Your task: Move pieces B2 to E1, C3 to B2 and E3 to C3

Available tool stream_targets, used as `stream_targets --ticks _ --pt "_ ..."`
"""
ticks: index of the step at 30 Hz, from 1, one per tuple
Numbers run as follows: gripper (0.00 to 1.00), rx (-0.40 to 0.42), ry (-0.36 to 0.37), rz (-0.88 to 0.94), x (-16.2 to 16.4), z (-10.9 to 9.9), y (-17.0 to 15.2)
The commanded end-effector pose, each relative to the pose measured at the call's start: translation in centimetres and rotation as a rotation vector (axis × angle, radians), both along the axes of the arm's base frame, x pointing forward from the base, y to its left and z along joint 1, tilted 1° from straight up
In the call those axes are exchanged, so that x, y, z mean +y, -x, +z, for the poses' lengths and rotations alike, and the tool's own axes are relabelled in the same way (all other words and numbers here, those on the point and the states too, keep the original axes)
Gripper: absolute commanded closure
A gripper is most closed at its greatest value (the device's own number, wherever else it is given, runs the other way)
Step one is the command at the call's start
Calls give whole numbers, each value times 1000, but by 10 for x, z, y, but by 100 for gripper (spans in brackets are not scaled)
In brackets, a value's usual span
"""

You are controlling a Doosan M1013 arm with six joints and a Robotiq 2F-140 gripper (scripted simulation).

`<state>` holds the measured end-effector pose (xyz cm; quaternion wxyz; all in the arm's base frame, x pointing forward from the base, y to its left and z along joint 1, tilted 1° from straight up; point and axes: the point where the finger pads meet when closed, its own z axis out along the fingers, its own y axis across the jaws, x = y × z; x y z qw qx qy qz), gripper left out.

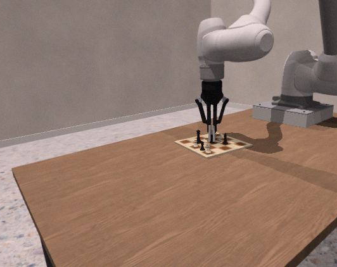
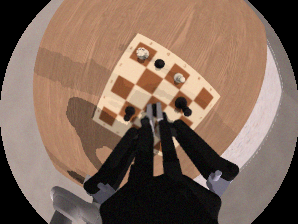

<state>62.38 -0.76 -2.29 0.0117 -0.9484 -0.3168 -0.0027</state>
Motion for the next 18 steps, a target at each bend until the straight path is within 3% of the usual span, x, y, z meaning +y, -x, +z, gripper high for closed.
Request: stream_targets --ticks 1,18 --pt "100 0 0 0 0 -1 0" --pt "100 0 0 0 0 -3 0"
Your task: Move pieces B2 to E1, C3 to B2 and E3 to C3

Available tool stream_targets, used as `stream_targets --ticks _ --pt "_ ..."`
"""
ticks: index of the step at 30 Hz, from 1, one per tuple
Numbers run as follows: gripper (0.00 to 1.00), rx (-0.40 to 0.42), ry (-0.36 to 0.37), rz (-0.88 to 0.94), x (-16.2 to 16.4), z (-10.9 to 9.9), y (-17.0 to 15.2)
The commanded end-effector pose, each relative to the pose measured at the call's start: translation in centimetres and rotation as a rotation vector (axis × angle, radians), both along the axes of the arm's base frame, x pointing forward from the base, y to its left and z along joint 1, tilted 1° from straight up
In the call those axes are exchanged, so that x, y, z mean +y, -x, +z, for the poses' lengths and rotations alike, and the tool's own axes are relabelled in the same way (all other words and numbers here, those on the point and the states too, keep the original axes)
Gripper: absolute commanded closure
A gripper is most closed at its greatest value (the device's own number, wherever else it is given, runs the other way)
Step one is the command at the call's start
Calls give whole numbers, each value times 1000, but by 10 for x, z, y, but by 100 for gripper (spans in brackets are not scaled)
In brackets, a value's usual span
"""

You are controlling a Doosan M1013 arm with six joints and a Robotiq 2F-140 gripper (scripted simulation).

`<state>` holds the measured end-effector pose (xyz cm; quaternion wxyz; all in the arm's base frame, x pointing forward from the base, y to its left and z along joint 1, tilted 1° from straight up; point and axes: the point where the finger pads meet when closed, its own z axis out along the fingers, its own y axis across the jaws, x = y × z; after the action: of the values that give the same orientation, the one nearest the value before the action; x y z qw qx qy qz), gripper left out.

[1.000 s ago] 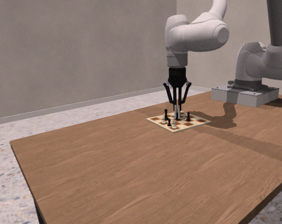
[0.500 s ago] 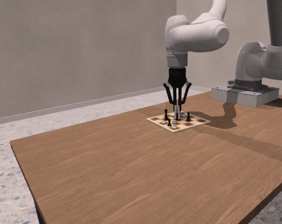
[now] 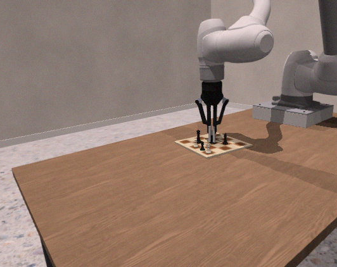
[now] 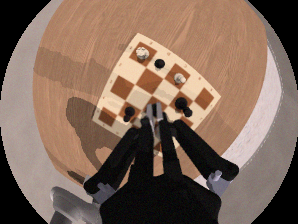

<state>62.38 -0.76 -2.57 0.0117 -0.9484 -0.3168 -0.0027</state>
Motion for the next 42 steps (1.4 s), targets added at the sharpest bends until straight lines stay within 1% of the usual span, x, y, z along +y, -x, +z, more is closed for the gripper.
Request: stream_targets --ticks 1,32,33,35,36,40,41,42 --pt "100 0 0 0 0 0 0" --pt "100 0 0 0 0 0 0" --pt "96 0 0 0 0 0 0" --pt "96 0 0 0 0 0 0" --pt "92 0 0 0 0 0 0" --pt "92 0 0 0 0 0 0" --pt "88 0 0 0 0 0 0" --pt "88 0 0 0 0 0 0"
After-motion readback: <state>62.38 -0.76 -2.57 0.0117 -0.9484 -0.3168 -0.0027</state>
